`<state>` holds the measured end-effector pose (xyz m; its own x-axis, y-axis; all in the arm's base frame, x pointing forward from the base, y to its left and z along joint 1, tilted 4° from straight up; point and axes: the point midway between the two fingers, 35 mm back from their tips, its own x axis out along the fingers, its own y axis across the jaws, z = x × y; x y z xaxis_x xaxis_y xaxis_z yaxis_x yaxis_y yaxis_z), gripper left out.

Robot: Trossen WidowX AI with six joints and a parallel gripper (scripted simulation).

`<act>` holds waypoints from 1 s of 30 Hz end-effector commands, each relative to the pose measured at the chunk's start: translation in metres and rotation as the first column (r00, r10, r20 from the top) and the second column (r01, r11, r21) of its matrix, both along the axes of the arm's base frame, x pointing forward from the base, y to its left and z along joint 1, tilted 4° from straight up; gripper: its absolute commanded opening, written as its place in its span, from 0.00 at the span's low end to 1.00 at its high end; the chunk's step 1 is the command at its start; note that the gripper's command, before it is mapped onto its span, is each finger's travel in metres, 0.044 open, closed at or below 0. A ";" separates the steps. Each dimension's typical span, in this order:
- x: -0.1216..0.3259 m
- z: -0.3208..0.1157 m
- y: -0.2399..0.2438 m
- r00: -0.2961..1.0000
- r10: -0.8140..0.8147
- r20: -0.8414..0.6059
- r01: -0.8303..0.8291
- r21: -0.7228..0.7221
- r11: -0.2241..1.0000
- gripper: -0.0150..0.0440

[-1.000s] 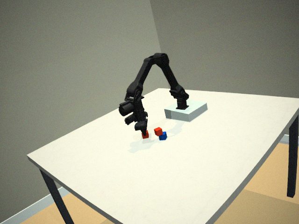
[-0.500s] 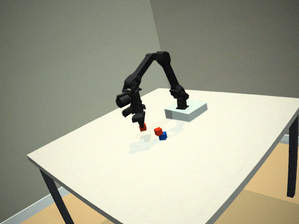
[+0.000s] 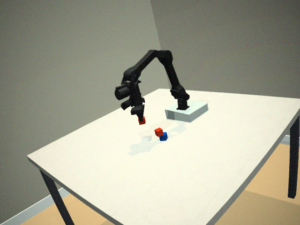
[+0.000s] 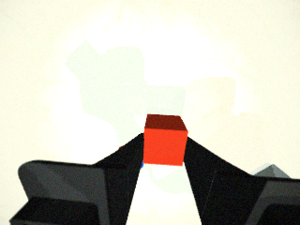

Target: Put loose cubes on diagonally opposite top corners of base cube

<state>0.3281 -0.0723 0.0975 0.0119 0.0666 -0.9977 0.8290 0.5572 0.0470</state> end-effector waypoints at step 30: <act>-0.027 0.005 0.085 0.918 0.396 0.037 -0.396 -0.010 0.918 0.43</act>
